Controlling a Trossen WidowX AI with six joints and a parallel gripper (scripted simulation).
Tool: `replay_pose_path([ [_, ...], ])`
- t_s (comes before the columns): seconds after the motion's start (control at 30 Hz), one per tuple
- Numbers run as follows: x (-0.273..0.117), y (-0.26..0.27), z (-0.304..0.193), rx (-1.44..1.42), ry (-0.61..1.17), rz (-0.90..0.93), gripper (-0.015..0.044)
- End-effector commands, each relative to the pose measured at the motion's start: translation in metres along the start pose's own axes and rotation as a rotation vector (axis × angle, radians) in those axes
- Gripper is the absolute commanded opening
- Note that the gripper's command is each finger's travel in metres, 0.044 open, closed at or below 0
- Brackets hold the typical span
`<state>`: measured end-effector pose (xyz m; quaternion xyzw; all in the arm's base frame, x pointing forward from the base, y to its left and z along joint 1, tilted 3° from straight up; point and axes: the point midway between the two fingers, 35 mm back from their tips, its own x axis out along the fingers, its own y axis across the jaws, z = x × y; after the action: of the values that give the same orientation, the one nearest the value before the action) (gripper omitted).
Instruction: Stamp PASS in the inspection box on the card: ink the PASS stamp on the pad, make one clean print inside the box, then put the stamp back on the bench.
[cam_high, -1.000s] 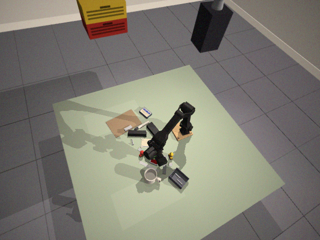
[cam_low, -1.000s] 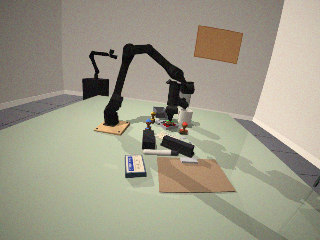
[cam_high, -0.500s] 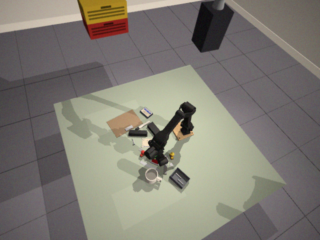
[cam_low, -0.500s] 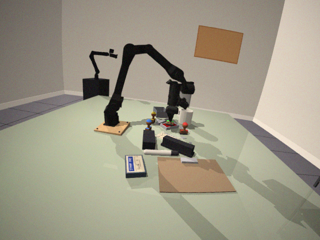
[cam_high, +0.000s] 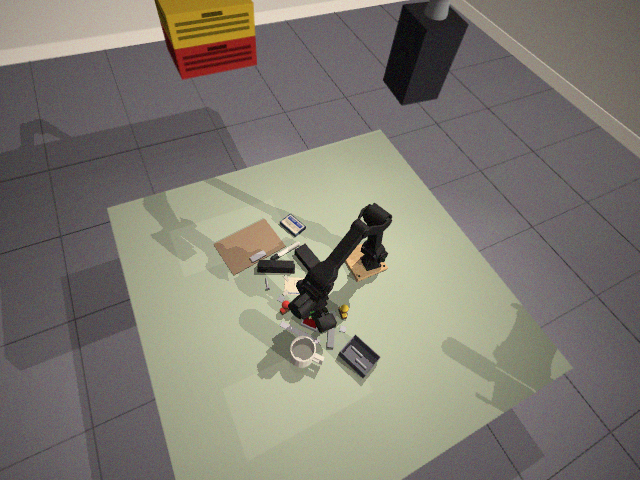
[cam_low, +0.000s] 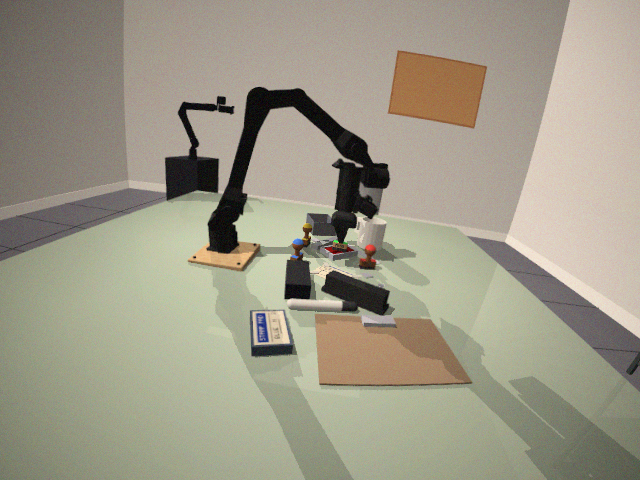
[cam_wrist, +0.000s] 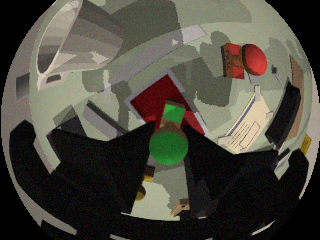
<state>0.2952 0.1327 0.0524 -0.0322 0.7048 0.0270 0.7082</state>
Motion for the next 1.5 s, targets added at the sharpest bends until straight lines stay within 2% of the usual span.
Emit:
replay_pose_path([
  [0.0,0.002,0.001,0.0,0.0,0.001,0.005,0.0],
  [1.47,-0.008,0.001,0.0,0.0,0.001,0.005,0.0],
])
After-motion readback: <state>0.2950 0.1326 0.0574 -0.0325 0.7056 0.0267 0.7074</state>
